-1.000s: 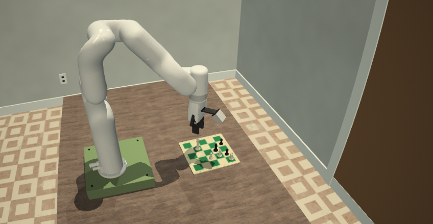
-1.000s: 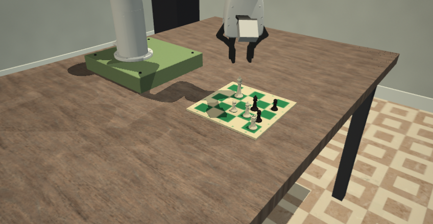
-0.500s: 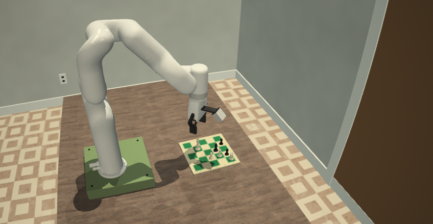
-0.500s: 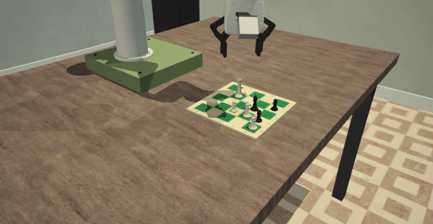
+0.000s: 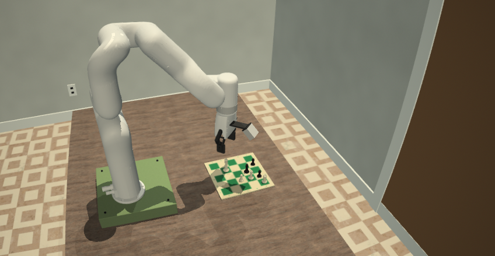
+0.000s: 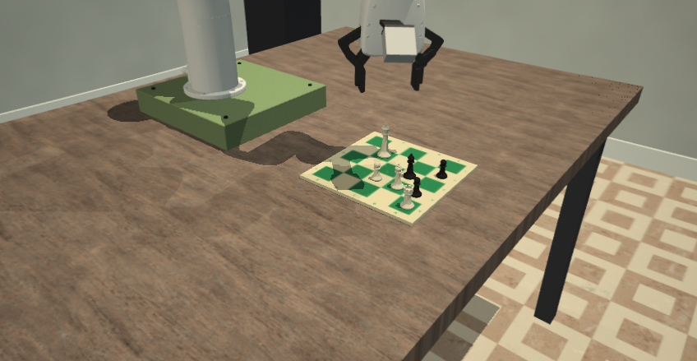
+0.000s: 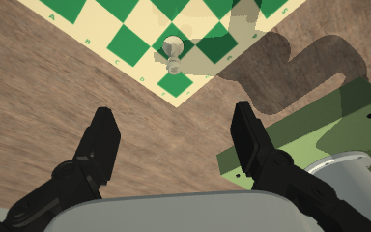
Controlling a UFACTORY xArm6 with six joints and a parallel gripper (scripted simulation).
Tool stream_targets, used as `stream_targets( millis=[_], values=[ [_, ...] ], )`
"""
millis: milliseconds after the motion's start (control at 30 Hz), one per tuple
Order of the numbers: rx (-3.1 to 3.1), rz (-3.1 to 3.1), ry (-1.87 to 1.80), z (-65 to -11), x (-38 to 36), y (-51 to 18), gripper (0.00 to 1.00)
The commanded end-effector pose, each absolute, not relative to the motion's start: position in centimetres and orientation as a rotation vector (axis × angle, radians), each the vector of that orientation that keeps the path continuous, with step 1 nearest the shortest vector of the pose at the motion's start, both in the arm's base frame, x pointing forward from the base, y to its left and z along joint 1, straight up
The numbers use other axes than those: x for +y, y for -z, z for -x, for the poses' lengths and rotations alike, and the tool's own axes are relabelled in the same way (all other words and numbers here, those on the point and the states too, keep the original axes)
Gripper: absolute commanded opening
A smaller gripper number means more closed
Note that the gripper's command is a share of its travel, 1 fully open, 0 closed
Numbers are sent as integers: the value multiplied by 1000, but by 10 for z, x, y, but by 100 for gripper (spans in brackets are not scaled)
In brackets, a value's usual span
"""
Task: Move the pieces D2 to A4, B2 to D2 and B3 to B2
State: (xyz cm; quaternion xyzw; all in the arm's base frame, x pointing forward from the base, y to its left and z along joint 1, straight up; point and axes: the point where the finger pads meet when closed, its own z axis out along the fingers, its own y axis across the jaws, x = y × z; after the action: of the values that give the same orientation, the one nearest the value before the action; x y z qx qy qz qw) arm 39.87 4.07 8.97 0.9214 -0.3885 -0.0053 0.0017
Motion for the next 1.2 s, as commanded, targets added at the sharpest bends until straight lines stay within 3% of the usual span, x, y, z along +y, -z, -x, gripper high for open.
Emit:
stream_targets(
  millis=[0,467,1167],
  values=[
    [-1202,-2901,11,-401,41,-91,100],
    [-627,-3078,11,-412,36,-90,100],
    [1158,-2893,2,-454,15,-81,100]
  ],
)
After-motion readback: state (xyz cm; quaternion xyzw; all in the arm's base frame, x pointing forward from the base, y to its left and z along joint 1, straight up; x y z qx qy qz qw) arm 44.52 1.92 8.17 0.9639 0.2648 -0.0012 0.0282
